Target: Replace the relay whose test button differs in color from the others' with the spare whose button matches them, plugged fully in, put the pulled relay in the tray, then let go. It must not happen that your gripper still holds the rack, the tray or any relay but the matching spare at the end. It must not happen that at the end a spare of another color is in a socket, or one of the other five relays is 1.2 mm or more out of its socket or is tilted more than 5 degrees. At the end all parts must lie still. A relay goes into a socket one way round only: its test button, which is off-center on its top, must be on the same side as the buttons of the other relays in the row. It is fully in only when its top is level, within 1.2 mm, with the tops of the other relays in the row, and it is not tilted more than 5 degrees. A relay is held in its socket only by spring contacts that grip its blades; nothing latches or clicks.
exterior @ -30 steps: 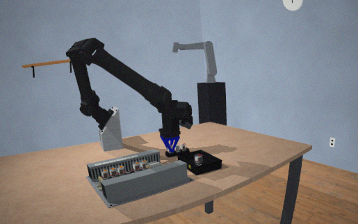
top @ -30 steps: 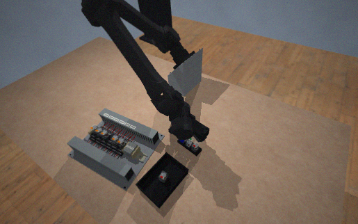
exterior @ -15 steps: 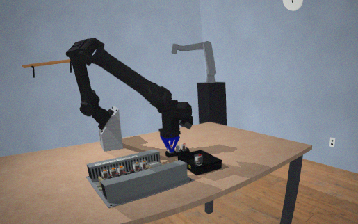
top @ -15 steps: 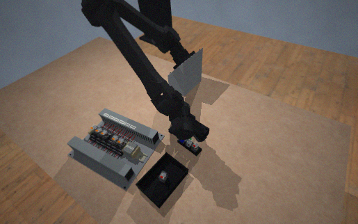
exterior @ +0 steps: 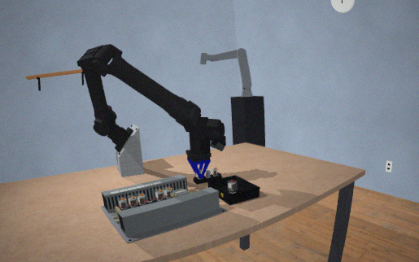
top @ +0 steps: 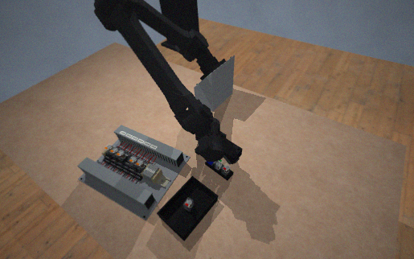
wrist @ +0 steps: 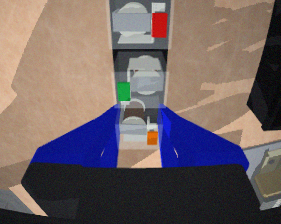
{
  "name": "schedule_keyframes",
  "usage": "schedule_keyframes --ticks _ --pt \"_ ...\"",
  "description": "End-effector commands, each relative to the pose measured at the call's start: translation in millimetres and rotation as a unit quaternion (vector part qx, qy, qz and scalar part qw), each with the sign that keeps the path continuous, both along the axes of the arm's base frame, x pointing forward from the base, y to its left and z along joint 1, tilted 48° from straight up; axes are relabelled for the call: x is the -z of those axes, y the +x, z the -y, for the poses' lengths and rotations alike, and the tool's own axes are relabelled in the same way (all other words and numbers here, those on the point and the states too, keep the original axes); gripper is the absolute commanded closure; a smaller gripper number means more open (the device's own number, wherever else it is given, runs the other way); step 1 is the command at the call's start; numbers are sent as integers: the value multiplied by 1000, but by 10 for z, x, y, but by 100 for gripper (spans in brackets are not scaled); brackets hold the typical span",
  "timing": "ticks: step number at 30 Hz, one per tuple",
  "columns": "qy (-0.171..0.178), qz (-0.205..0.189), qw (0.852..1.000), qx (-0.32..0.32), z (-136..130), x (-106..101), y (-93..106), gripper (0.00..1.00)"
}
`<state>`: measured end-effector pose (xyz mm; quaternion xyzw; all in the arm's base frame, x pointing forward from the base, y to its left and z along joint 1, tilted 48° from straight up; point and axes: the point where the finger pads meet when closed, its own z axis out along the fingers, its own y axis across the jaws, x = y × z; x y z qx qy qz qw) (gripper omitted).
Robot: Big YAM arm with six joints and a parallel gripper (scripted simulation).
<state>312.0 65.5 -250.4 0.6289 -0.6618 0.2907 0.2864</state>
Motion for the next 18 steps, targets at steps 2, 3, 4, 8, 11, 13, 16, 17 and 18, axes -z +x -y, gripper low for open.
schedule_keyframes --ticks 2,3,4,8,11,13,16,17,18 --pt "10 16 1000 -8 -202 -99 123 100" --pt "11 16 1000 -8 -211 -104 128 100" --pt "11 17 1000 -9 -221 -108 133 100" --pt "13 19 1000 -8 -253 -126 158 100" --pt "13 20 1000 -7 -251 -130 168 100" --pt "14 21 1000 -5 -257 -137 182 100" --pt "15 22 1000 -6 -289 -149 193 100" --pt "15 22 1000 -7 -299 -154 196 100" --pt "15 23 1000 -7 -309 -159 198 100"
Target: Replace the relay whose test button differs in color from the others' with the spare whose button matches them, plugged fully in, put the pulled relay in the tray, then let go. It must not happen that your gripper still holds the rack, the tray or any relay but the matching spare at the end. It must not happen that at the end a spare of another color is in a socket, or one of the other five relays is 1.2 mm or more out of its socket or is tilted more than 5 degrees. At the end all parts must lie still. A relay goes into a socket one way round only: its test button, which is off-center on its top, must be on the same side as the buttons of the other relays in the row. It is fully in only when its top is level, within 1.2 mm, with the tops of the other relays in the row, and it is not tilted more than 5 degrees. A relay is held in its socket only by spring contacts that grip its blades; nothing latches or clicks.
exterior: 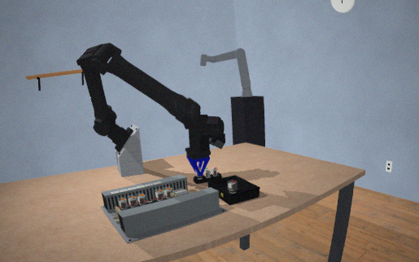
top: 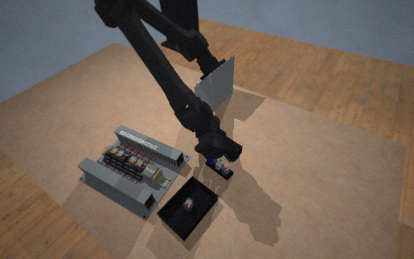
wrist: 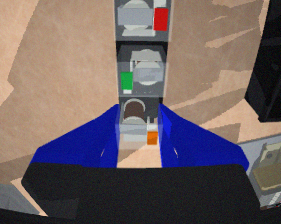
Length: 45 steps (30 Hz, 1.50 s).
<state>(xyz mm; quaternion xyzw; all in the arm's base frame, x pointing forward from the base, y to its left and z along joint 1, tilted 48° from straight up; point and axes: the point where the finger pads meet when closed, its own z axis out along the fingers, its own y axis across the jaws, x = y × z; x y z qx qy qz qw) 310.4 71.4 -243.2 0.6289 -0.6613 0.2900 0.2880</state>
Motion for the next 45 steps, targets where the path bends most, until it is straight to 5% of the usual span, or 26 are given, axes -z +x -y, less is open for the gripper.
schedule_keyframes --ticks 1,45 --pt "16 25 1000 -8 -259 -93 216 100" --pt "17 24 1000 -9 -385 -192 226 100"
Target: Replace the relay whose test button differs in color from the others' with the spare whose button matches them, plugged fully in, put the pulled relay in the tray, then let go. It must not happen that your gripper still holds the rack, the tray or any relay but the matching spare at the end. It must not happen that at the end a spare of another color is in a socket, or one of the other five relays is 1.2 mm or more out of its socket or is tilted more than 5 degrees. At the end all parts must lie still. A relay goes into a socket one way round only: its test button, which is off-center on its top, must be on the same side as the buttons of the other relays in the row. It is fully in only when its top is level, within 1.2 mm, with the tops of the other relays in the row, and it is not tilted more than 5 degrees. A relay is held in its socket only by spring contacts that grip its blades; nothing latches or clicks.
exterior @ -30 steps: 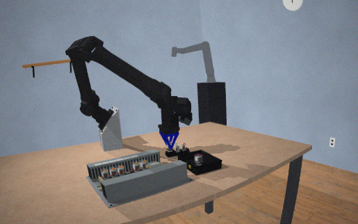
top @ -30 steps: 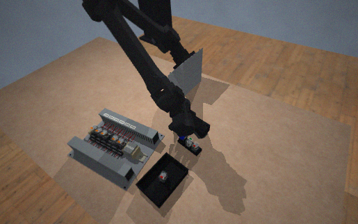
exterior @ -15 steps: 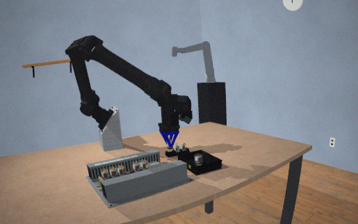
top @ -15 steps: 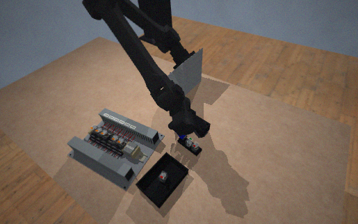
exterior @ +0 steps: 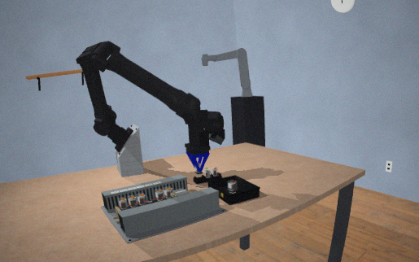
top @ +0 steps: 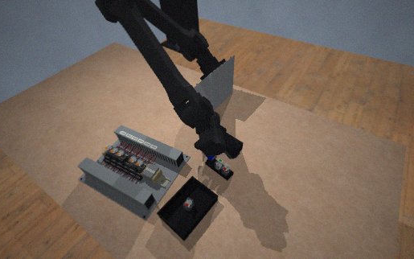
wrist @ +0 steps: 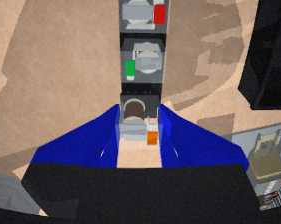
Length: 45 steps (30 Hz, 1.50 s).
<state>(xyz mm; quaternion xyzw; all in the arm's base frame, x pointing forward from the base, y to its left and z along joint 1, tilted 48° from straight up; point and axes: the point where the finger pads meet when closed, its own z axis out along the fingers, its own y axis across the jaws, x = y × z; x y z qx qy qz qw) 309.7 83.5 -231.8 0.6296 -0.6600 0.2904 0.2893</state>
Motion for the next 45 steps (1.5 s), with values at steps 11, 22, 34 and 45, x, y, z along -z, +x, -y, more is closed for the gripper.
schedule_keyframes --ticks 11,22,34,45 --pt "17 23 1000 -5 -237 -63 225 100" --pt "17 23 1000 -5 -231 -61 225 100" --pt "16 23 1000 -4 -230 -61 224 100" --pt "17 23 1000 -5 -236 -65 225 100"
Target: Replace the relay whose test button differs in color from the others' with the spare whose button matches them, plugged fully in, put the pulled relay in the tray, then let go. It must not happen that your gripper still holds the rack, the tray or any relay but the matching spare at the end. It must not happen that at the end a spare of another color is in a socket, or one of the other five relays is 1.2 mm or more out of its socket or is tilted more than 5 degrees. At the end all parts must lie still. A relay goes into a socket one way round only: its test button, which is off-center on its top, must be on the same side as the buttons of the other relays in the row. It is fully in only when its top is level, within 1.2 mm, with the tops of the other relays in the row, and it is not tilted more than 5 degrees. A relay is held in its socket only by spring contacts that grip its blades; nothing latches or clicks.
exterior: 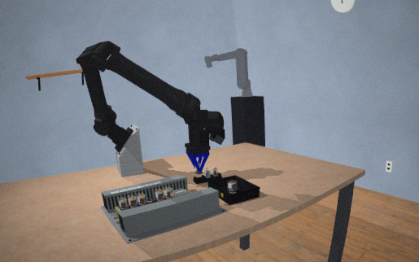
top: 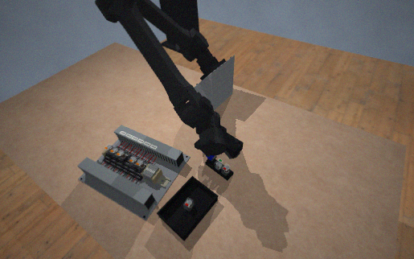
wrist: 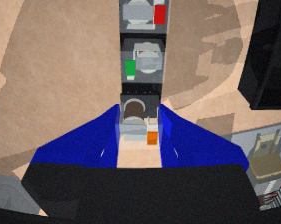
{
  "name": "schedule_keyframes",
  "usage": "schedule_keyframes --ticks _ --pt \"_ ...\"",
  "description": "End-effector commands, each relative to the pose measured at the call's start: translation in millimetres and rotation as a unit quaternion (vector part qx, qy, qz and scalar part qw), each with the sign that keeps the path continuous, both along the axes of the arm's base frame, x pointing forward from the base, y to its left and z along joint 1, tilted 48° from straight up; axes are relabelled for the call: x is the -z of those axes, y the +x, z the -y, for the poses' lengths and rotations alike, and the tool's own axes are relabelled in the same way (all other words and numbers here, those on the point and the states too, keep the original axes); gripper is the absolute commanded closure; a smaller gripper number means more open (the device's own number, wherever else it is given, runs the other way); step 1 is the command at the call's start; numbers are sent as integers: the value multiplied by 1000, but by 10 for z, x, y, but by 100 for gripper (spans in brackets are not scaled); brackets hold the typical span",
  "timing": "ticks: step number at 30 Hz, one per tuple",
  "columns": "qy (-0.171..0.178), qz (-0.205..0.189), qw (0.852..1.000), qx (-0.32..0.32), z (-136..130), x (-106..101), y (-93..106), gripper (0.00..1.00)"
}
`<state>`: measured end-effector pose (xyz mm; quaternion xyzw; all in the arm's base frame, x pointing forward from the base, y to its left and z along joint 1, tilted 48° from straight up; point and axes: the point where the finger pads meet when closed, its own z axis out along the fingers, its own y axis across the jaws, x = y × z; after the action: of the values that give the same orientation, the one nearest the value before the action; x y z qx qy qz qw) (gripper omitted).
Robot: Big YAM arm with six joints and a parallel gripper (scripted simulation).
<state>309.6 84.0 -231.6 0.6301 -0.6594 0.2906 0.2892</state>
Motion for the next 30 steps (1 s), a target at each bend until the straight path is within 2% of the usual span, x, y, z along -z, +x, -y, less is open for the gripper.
schedule_keyframes --ticks 1,11,30 --pt "17 24 1000 -4 -239 -68 228 100" --pt "19 27 999 -7 -297 -104 235 100" --pt "14 19 1000 1 -200 -60 217 100"
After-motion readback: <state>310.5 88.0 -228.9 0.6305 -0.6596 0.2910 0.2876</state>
